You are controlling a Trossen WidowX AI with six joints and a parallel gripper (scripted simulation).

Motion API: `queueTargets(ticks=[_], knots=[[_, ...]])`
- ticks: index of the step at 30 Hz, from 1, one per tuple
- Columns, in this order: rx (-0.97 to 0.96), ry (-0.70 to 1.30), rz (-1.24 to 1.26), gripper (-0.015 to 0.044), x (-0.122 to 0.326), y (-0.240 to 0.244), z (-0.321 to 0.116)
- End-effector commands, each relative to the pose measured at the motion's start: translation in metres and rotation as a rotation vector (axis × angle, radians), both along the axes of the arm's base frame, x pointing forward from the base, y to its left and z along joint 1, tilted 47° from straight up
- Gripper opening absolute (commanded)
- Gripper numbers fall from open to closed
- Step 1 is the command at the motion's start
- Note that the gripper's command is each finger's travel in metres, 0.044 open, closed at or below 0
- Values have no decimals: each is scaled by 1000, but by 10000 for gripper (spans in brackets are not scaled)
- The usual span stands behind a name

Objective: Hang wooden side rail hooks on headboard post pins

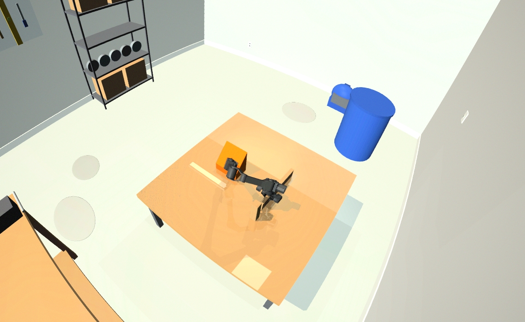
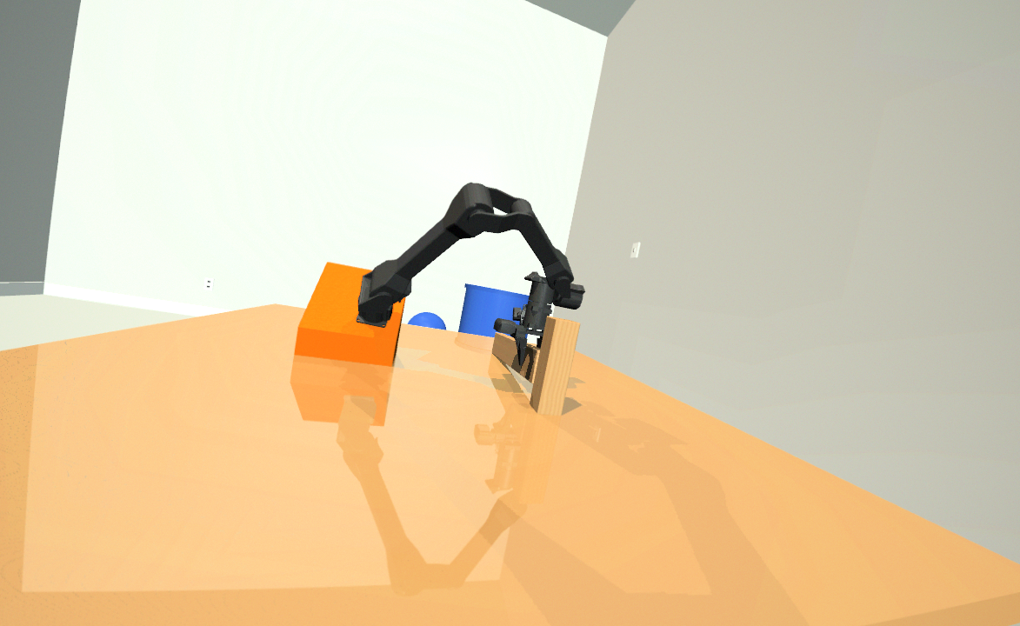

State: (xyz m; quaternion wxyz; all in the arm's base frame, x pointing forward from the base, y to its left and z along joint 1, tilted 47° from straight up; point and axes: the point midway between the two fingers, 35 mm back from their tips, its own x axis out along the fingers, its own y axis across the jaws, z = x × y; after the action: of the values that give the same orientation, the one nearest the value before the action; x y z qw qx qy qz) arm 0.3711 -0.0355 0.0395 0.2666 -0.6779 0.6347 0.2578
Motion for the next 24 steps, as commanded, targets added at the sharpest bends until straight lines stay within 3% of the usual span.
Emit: queueTargets(ticks=[1, 24], knots=[[0, -6, 8, 0, 1, 2, 2], [0, -6, 8, 0, 2, 1, 5]])
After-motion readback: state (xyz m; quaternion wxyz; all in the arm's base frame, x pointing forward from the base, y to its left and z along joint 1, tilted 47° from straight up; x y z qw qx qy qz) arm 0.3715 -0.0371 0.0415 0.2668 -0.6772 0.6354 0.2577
